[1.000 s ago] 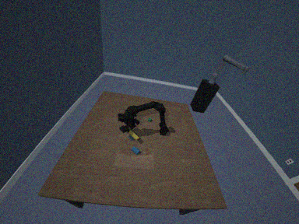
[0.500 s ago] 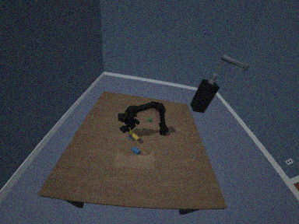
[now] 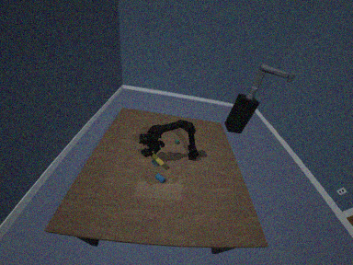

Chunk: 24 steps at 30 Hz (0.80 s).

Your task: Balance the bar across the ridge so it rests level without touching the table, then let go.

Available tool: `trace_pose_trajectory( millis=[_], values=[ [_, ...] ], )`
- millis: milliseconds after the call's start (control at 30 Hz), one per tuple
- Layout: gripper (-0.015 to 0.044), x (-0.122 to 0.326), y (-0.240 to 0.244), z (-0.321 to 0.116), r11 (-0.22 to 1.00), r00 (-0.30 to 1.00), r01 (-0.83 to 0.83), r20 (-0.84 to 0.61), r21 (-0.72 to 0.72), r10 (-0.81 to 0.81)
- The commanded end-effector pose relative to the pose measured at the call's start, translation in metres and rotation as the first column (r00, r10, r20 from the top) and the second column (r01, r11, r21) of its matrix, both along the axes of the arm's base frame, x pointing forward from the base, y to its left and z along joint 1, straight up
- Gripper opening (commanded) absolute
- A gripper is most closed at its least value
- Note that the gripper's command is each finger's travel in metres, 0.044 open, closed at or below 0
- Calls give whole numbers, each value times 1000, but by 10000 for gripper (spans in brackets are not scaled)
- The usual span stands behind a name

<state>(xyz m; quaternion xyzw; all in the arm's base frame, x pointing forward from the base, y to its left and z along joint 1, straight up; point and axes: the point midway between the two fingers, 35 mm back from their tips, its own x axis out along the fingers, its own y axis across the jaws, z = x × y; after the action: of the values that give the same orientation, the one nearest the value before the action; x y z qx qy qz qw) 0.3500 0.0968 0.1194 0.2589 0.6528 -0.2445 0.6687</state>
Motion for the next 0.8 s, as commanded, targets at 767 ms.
trace_pose_trajectory(
  millis=[767],
  values=[
    [185, 0, 0, 0, 1000, 1000, 0, 0, 0, 0]
  ],
)
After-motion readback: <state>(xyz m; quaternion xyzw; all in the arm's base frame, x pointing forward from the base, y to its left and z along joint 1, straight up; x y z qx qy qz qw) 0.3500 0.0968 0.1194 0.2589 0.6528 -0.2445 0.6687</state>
